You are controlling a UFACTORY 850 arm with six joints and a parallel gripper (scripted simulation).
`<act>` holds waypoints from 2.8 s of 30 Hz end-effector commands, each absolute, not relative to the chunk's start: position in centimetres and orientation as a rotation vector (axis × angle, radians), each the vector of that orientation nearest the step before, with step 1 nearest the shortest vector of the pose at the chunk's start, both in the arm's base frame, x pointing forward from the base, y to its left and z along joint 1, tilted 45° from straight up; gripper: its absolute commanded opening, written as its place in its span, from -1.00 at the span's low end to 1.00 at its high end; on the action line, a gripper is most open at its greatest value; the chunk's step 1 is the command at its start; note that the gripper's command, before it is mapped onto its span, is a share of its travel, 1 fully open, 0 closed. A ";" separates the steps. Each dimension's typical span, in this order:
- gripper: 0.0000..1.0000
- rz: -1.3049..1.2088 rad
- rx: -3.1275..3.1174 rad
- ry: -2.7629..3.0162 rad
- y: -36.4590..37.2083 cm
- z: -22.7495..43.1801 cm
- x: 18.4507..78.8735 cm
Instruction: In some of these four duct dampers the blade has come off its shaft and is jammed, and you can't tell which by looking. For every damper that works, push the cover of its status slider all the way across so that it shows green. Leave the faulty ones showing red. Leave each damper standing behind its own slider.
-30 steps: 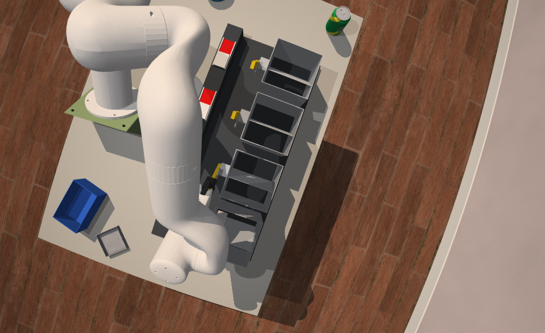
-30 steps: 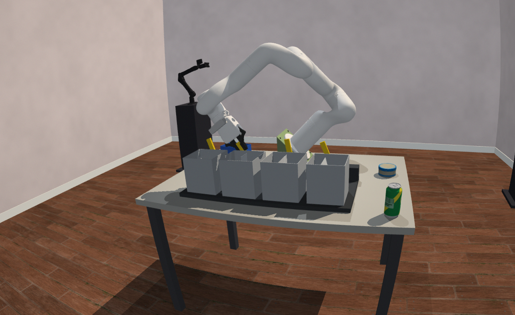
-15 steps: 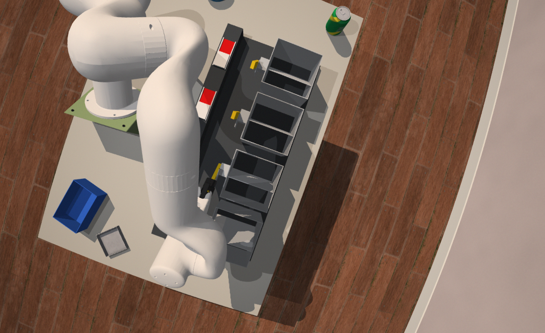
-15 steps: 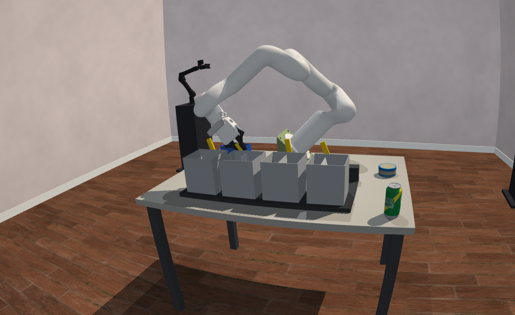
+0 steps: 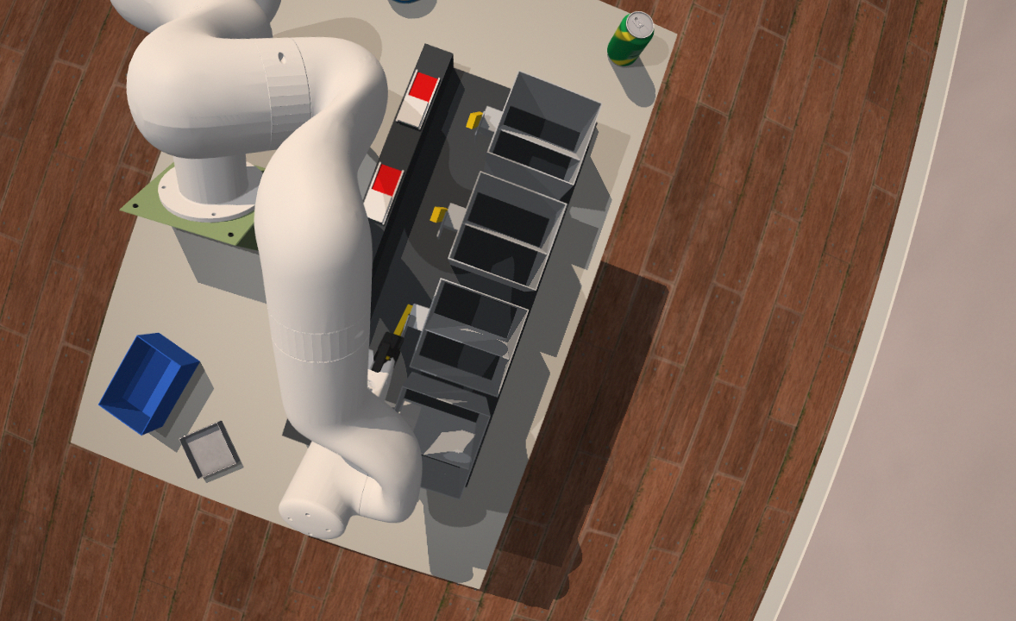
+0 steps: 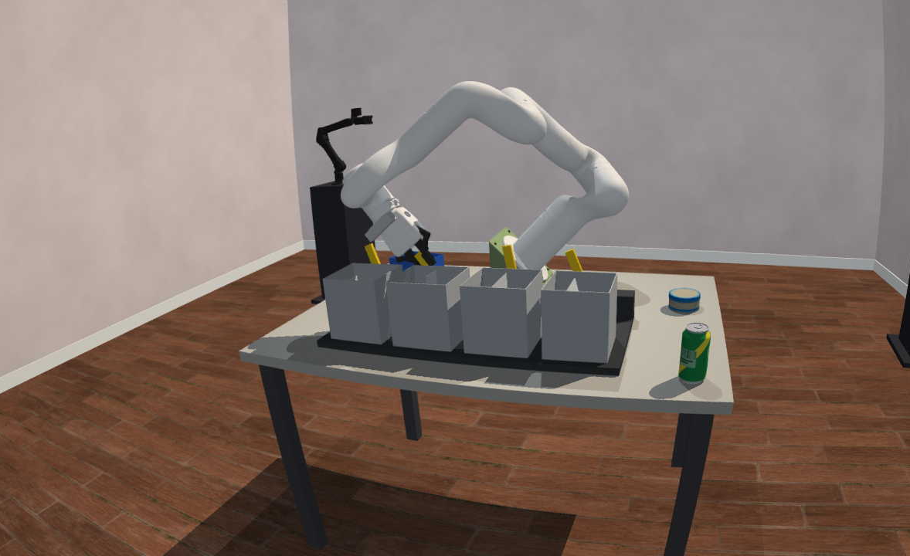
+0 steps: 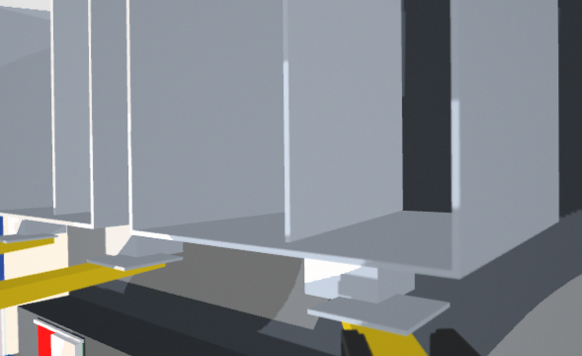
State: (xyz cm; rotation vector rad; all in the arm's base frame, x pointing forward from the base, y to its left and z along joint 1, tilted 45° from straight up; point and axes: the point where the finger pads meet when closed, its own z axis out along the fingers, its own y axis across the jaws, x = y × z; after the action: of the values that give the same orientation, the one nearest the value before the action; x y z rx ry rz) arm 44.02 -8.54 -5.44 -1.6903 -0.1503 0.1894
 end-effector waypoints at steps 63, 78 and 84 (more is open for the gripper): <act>-0.22 0.188 -1.691 -0.151 -14.2 -4.7 45.3; -0.22 0.187 -1.694 -0.151 -16.2 -4.4 45.8; -0.22 0.176 -1.861 -0.171 -14.8 -1.5 48.6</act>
State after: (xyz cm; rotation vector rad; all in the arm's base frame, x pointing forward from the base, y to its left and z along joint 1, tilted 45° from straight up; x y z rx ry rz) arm 45.87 -15.95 -4.32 -1.7054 -0.1500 0.1900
